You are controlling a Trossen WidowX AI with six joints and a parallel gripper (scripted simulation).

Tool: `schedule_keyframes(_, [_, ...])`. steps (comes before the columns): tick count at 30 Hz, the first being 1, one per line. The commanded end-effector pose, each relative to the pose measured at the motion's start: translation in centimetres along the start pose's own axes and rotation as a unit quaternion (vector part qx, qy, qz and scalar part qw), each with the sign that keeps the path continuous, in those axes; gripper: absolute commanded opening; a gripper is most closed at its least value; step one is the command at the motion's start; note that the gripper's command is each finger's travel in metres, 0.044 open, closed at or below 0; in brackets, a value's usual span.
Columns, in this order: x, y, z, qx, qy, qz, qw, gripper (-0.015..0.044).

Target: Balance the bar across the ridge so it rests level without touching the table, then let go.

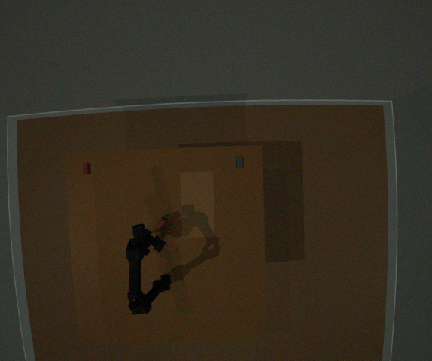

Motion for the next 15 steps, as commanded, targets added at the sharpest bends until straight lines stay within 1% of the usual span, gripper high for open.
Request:
schedule_keyframes(1, [-0.02,0.00,-0.06,-0.001,0.002,0.002,1.000,0.0000])
schedule_keyframes(15, [0.00,-0.03,-0.19,-0.001,0.001,0.002,1.000,0.0000])
Point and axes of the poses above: the point midway between the two fingers, 35 mm back from their tips, its own z axis back along the fingers, its own x axis across the jaws, y = z × x, the point moved 8 cm from there along z, back along the fingers, and after that the axes turned 4 degrees about z, right-handed, at the moved point
